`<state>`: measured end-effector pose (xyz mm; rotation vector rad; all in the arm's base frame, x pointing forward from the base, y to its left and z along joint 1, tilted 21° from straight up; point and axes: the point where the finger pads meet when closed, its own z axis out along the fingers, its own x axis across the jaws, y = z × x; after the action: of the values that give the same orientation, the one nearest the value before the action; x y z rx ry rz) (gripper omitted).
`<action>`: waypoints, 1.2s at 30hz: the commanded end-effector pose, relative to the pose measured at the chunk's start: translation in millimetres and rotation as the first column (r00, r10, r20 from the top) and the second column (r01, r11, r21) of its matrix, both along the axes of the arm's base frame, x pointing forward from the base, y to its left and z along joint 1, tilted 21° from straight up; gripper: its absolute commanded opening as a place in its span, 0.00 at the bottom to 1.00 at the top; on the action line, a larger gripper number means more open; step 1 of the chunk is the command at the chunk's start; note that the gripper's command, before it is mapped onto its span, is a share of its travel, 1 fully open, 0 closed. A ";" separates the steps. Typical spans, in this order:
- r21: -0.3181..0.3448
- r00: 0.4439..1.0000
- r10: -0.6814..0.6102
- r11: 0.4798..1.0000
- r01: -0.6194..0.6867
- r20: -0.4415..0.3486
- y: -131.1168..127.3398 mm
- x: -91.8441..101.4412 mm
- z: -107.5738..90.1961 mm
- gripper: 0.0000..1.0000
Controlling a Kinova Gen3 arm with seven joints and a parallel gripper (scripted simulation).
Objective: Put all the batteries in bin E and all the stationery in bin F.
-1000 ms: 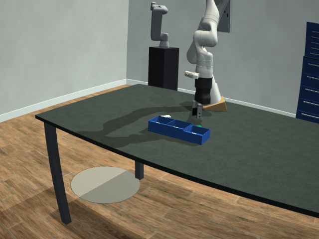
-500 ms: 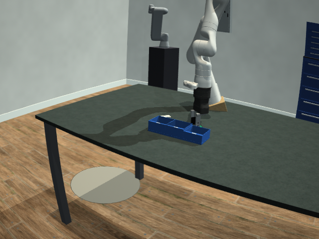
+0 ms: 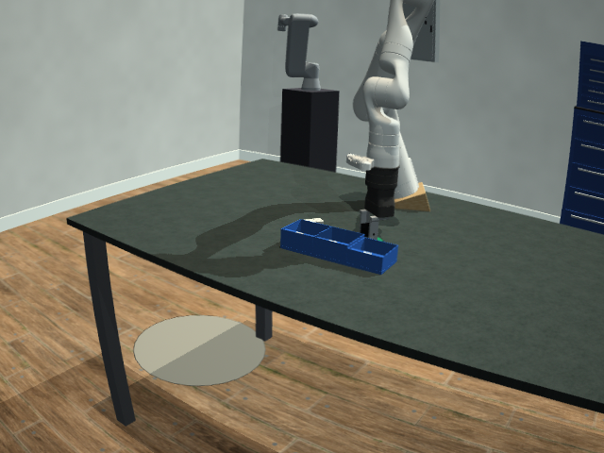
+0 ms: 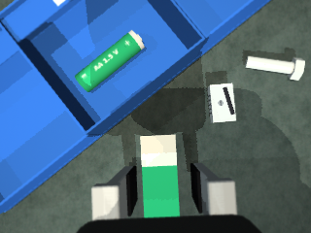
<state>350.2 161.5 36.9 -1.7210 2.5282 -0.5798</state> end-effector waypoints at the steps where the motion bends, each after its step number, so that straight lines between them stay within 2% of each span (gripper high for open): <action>1: 0.007 1.000 -0.007 1.000 0.007 -0.004 5.9 -3.1 -2.1 0.75; 7: 0.007 1.000 -0.007 1.000 0.007 -0.004 6.4 -3.8 -2.3 0.75; 16: 0.002 1.000 0.003 1.000 -0.003 -0.001 -0.7 2.0 -13.4 0.75; 30: 0.003 1.000 0.001 1.000 -0.001 -0.001 -1.1 1.9 -11.4 0.75; 31: 0.003 1.000 0.001 1.000 -0.001 -0.001 -1.1 1.9 -11.4 0.45; 36: 0.003 1.000 0.001 1.000 -0.001 -0.001 -1.1 1.9 -11.4 0.45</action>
<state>352.0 161.6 25.2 -1.7220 2.5280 -0.5758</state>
